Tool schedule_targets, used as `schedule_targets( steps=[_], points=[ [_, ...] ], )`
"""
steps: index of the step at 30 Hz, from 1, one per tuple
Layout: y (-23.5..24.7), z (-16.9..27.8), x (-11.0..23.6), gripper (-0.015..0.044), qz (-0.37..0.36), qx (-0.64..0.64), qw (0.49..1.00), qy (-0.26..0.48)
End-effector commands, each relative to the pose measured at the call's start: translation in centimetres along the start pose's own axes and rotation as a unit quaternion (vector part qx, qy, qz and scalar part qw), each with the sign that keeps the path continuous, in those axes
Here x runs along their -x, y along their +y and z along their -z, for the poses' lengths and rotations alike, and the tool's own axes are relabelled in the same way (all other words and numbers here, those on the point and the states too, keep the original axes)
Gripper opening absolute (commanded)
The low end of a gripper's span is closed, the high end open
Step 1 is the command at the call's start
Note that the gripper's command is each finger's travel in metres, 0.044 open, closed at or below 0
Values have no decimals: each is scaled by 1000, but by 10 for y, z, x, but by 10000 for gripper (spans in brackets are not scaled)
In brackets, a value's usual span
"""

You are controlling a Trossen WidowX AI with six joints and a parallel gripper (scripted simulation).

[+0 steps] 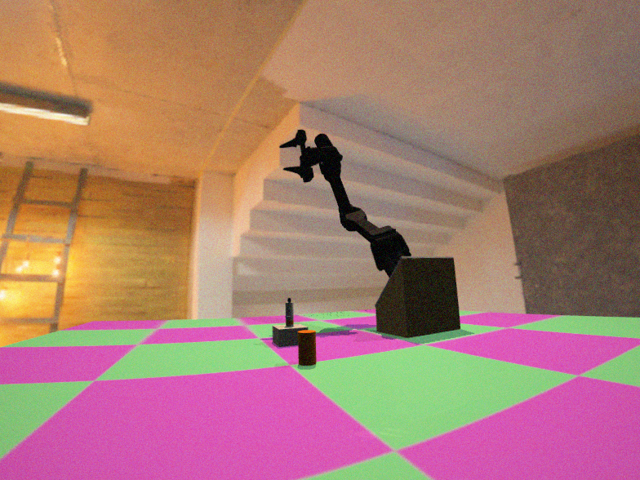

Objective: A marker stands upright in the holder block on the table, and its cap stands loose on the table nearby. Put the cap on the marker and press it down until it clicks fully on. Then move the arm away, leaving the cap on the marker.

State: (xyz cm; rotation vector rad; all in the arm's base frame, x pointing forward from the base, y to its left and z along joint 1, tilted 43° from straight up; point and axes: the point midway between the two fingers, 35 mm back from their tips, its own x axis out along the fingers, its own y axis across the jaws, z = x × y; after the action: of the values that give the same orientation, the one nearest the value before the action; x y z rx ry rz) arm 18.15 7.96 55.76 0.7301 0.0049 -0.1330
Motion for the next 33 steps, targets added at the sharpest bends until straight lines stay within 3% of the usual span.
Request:
schedule_targets(
  steps=[1,6,18,25,33],
  points=[
    [0,1,-1,374,1,2,1000,0],
    [12,52,-25,243,26,42,999,21],
    [6,233,-105,241,120,116,980,105],
    [-53,336,-148,241,218,135,954,155],
    [-160,431,-174,241,360,142,902,193]
  ],
)
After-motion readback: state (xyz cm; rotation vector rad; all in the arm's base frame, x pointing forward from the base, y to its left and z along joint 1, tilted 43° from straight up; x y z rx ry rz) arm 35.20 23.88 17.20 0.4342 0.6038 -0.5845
